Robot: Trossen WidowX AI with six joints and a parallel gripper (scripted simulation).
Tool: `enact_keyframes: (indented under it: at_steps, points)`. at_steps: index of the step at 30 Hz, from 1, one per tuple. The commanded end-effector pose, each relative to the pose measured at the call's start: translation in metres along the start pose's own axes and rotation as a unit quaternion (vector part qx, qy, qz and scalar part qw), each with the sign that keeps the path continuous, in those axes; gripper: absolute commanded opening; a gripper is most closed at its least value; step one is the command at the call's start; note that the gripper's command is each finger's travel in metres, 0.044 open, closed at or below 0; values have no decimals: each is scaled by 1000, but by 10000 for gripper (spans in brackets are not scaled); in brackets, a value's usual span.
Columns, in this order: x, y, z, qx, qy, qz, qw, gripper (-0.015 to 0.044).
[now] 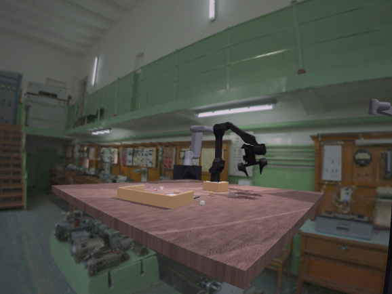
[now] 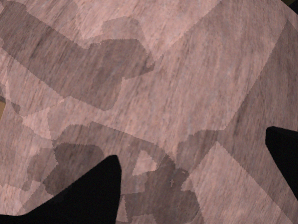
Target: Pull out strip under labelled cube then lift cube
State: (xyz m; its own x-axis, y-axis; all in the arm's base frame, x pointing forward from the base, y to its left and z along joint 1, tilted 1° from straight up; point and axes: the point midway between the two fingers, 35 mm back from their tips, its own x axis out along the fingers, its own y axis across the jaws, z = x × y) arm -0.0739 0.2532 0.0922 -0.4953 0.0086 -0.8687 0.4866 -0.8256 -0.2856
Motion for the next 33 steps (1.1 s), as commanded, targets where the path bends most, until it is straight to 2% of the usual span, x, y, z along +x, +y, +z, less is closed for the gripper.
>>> enact_keyframes:
  at_steps: [1, 4, 7, 10, 14, 18, 23, 28, 33]
  points:
    - [-1, 0, -2, 8, 3, -3, 1000, 400]
    - [-18, 8, -32, 117, 49, -42, 991, 400]
    - [-42, 25, -69, 259, 104, -98, 955, 400]
    - [-68, 47, -102, 394, 150, -160, 892, 400]
    - [-105, 88, -137, 555, 198, -249, 768, 400]
    - [-142, 137, -160, 683, 229, -340, 604, 400]
    - [-185, 209, -169, 780, 244, -451, 358, 400]
    - [-220, 278, -156, 797, 235, -544, 115, 400]
    - [-246, 344, -122, 743, 210, -624, -124, 400]
